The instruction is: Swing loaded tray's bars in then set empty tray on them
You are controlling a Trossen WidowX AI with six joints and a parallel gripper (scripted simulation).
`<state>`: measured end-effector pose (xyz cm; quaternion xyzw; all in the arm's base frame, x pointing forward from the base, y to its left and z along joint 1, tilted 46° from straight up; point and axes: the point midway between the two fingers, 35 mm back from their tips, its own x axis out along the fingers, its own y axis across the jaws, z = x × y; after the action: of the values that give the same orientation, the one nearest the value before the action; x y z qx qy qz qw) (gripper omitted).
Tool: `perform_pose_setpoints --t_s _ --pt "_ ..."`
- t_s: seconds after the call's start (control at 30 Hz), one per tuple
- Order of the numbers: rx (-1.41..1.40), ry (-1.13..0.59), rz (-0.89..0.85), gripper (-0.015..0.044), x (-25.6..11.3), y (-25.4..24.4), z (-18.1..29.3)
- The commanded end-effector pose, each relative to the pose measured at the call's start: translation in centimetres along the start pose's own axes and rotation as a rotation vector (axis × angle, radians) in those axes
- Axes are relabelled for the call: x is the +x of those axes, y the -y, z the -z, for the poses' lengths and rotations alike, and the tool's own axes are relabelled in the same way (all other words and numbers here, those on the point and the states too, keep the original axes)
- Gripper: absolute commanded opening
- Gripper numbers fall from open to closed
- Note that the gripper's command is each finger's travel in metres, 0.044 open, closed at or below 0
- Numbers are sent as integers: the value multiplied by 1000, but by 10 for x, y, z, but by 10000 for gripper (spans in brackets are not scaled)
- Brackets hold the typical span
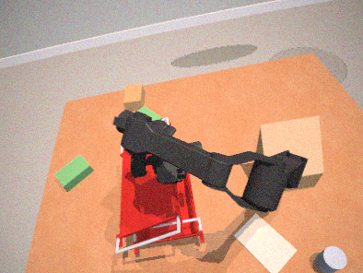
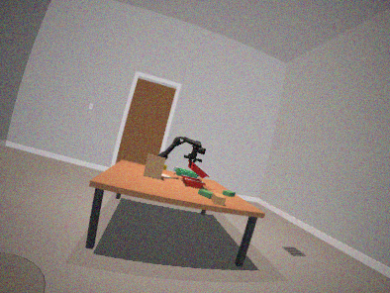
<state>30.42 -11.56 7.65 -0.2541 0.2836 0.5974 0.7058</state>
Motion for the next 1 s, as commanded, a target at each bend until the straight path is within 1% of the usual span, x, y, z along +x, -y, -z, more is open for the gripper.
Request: perform_pose_setpoints --t_s 0.0,0.83,0.97 --pt "-7 -2 29 0 -5 2 -1" --pt "-7 -1 30 0 33 0 1" --pt "-7 -1 30 0 34 -1 1"
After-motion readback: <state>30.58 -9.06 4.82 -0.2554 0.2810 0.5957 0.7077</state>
